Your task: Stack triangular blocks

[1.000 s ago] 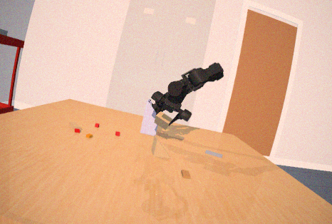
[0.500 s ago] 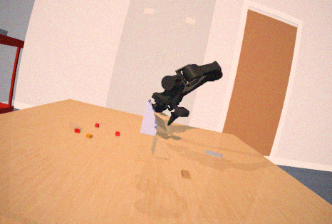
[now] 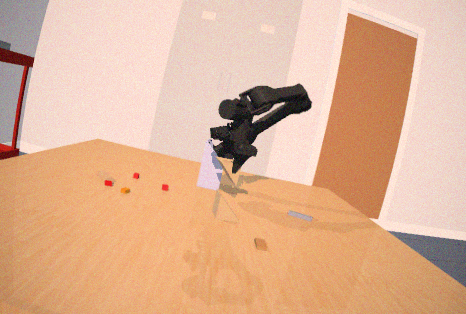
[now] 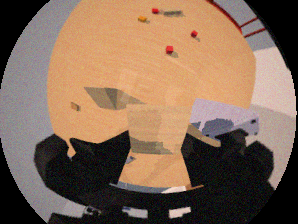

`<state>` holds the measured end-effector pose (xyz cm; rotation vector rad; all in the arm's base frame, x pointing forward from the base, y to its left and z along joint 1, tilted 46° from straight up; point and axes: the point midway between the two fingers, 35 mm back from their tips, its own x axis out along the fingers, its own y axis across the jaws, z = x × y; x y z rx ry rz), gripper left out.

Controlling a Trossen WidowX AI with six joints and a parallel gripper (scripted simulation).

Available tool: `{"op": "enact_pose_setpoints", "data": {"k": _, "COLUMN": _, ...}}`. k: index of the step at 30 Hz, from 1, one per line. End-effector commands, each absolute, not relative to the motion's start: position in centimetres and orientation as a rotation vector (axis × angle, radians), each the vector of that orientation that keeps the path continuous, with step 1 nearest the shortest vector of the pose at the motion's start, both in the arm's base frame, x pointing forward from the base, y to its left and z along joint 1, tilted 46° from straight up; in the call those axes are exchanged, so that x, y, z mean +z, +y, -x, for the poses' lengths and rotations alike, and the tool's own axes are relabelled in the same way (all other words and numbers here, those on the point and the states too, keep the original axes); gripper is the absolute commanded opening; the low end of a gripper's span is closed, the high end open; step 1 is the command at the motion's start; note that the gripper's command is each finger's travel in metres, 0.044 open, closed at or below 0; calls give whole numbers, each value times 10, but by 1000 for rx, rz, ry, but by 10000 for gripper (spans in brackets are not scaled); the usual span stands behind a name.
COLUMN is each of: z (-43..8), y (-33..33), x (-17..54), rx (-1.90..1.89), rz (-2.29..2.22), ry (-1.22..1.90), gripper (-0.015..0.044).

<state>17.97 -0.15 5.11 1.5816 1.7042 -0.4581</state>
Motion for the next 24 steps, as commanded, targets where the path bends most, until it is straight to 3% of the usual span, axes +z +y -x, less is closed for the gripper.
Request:
{"op": "enact_pose_setpoints", "data": {"k": 1, "z": -180, "y": -3, "x": 52, "rx": -550, "rz": -1733, "ry": 1672, "gripper": 0}}
{"op": "enact_pose_setpoints", "data": {"k": 11, "z": -182, "y": -4, "x": 53, "rx": -564, "rz": -1754, "ry": 1667, "gripper": 0}}
{"op": "enact_pose_setpoints", "data": {"k": 24, "z": -227, "y": -14, "x": 82, "rx": -562, "rz": -1743, "ry": 1660, "gripper": 0}}
